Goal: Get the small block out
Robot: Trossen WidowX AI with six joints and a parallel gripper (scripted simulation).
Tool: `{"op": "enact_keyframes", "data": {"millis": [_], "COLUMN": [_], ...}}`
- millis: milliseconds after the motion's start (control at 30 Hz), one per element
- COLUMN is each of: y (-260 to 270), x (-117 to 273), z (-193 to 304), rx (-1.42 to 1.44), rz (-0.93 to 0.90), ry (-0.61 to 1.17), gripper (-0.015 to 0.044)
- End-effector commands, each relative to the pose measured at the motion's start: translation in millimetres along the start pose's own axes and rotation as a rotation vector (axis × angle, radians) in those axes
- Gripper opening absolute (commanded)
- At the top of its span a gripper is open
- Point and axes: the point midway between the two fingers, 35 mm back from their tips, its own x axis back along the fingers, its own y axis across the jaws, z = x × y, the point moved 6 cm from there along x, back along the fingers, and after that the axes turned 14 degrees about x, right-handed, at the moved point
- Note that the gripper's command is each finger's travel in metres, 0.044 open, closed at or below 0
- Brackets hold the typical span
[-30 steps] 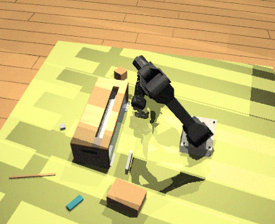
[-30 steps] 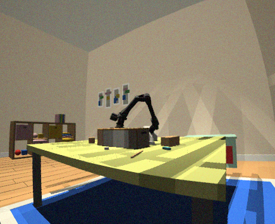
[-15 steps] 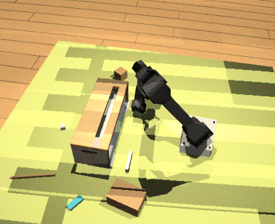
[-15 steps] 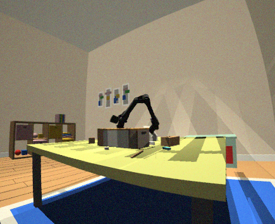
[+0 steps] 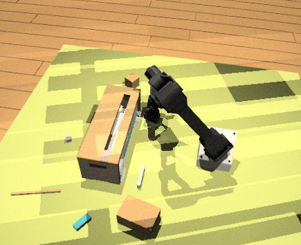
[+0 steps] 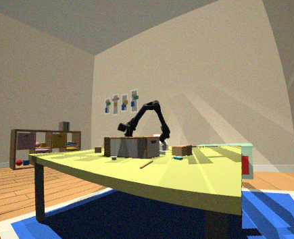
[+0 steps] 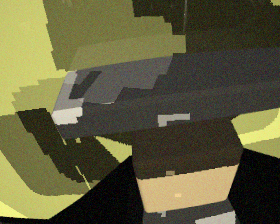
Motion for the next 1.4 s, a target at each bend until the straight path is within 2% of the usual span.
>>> {"op": "enact_keyframes", "data": {"millis": [0, 200, 400, 1367], "y": [3.9, 6.0, 5.0, -55.2], "x": [17.8, 49.7, 56.3, 165.2], "z": [8.3, 20.8, 22.7, 23.1], "rx": [0.006, 0.010, 0.000, -0.463], "rz": [-0.012, -0.012, -0.018, -0.254], "ry": [0.004, 0.002, 0.002, 0.027], "gripper": [0.0000, 0.0000, 0.0000, 0.0000]}}
